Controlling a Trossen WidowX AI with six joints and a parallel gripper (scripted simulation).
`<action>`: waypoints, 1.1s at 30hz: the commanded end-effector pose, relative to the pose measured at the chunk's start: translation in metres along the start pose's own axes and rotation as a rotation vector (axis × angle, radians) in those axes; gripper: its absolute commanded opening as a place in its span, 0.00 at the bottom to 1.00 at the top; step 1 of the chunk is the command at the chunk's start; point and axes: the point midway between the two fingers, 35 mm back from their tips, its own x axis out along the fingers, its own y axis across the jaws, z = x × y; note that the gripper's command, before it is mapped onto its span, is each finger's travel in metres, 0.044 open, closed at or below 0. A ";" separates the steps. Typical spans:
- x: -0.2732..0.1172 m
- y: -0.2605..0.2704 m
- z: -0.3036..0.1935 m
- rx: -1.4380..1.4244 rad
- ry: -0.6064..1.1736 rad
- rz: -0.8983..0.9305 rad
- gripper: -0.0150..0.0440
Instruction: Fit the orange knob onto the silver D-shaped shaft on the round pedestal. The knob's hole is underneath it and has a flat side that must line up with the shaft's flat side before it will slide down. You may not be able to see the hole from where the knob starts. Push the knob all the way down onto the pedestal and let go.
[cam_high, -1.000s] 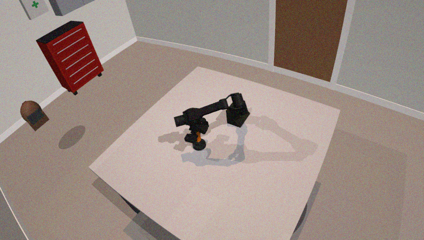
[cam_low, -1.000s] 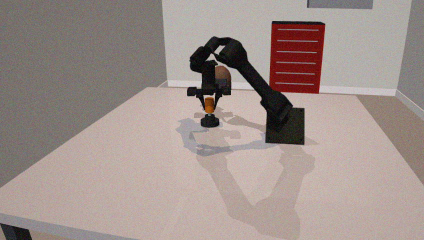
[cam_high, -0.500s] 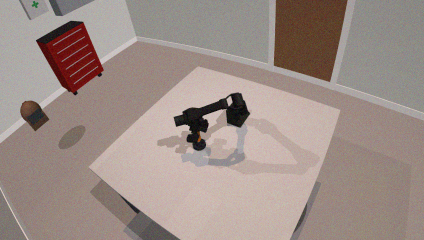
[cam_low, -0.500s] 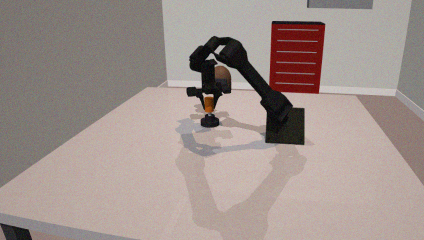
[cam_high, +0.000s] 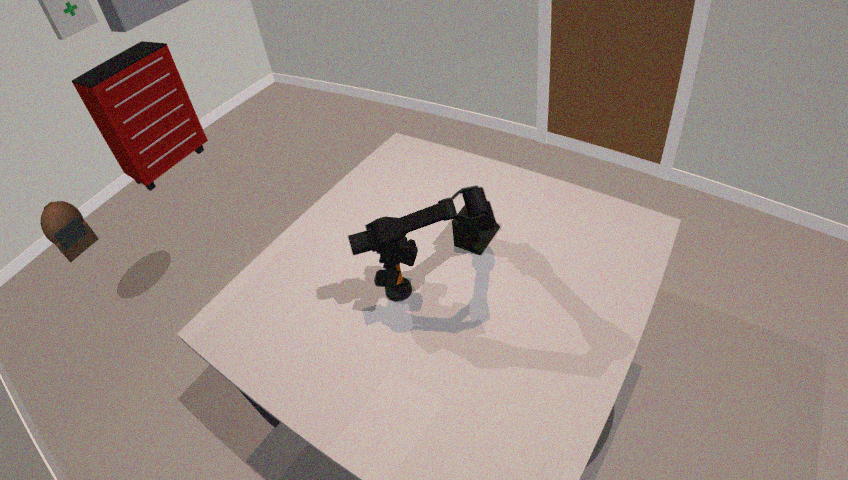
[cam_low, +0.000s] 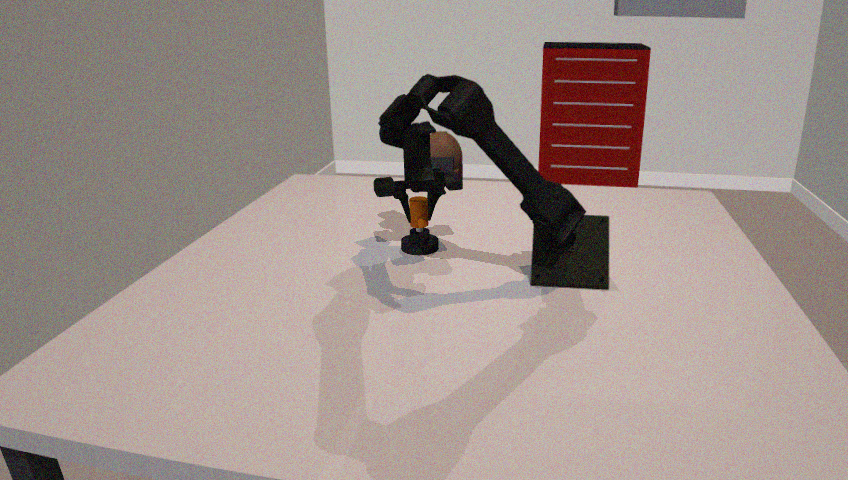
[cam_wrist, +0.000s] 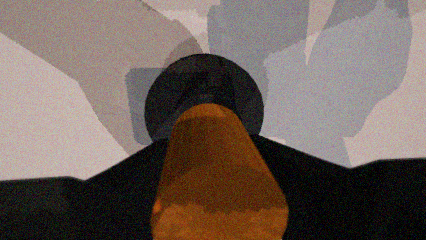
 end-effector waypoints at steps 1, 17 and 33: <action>0.004 0.001 -0.001 0.002 0.000 -0.008 0.25; 0.013 0.000 0.000 -0.005 -0.001 0.001 0.25; 0.013 0.000 0.000 -0.005 -0.001 0.001 0.88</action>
